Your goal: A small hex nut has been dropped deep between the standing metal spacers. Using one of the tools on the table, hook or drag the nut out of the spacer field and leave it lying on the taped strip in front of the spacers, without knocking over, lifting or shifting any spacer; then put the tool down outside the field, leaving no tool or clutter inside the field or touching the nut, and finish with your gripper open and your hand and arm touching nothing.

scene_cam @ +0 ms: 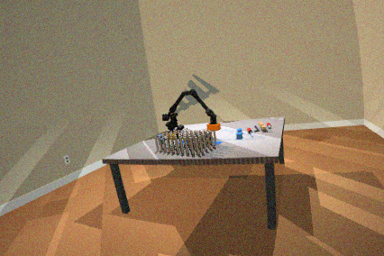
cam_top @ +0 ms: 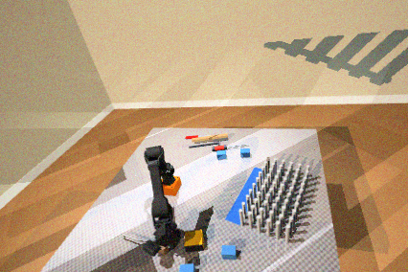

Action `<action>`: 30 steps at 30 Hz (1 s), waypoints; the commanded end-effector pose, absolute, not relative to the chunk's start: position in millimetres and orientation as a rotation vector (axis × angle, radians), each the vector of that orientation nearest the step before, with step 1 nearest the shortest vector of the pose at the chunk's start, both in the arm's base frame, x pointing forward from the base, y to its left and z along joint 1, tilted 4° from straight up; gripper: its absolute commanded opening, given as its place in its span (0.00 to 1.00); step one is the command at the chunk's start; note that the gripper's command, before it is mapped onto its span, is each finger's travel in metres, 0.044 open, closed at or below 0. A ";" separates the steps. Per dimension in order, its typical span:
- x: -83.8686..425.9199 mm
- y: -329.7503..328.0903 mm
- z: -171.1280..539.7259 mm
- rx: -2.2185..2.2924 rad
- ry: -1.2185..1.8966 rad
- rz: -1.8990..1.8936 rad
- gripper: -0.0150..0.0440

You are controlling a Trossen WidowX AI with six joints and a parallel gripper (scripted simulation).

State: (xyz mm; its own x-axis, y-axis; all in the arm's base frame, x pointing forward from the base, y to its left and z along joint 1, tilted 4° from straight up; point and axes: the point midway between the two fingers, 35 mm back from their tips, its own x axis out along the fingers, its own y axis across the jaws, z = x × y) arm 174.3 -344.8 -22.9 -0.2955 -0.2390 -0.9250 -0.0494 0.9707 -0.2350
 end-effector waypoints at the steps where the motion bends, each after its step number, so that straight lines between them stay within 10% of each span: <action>1: 172.7 -343.2 -26.0 -0.206 1.873 -0.190 0.67; 15: 172.7 -343.2 -26.0 -0.206 1.873 -0.190 0.51; 21: 176.1 -350.3 1.8 -0.207 1.872 -0.190 0.25; 30: 177.9 -357.7 60.6 -0.208 1.871 -0.189 0.25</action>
